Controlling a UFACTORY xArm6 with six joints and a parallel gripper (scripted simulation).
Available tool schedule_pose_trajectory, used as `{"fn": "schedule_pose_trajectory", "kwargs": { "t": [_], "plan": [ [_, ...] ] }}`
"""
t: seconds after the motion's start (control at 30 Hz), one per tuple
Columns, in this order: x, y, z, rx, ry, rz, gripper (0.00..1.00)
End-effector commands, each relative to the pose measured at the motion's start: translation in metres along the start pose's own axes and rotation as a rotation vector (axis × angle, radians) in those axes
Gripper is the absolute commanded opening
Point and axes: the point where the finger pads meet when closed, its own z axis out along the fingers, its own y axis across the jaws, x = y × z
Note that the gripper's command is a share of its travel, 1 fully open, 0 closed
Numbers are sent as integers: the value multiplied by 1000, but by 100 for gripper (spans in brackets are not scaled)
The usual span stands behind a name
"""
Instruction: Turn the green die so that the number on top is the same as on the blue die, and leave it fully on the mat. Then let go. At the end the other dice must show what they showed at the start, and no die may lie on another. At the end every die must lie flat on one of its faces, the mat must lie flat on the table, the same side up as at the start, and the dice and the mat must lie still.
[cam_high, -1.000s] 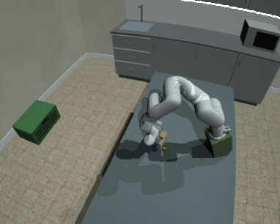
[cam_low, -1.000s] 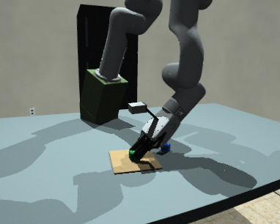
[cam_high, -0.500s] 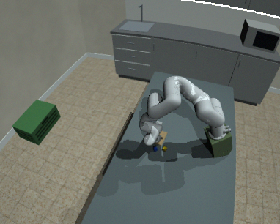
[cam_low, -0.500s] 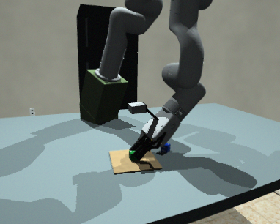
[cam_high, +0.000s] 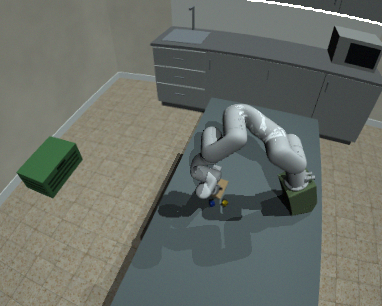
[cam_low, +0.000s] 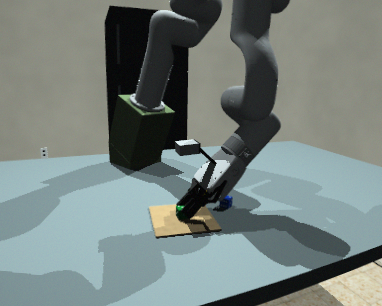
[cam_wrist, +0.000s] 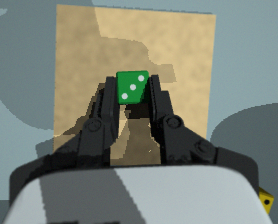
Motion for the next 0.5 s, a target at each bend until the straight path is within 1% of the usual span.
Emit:
{"fn": "schedule_pose_trajectory", "kwargs": {
  "t": [0.0,0.23,0.47],
  "plan": [
    [0,-1,-1,2,-1,2,21],
    [6,-1,-7,2,-1,2,21],
    [25,-1,-26,2,-1,2,21]
  ]
}}
